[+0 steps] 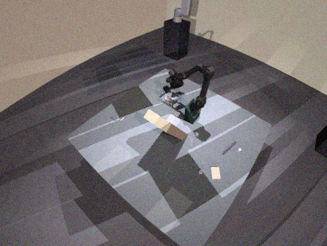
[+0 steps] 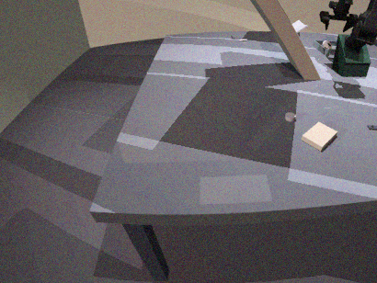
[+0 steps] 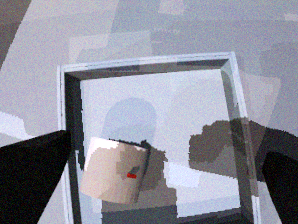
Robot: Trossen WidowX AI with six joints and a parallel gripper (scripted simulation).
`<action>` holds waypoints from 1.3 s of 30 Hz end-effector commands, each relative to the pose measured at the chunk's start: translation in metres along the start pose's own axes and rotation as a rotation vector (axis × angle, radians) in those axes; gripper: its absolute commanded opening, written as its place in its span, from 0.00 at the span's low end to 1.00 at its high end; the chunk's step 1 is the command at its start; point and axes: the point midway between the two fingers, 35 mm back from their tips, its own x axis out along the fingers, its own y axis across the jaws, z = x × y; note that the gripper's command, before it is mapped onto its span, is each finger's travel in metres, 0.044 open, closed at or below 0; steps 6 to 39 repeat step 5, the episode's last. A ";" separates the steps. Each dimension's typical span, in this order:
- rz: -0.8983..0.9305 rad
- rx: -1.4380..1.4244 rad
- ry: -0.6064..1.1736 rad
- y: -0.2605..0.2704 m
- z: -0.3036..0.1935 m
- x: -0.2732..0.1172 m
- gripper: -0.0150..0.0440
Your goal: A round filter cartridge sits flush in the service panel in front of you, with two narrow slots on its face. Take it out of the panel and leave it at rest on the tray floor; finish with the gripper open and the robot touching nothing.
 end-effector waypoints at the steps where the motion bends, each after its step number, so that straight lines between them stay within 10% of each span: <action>1: 0.000 -0.002 0.000 0.000 0.000 0.001 1.00; 39: 0.000 -0.002 0.000 0.000 0.000 0.001 1.00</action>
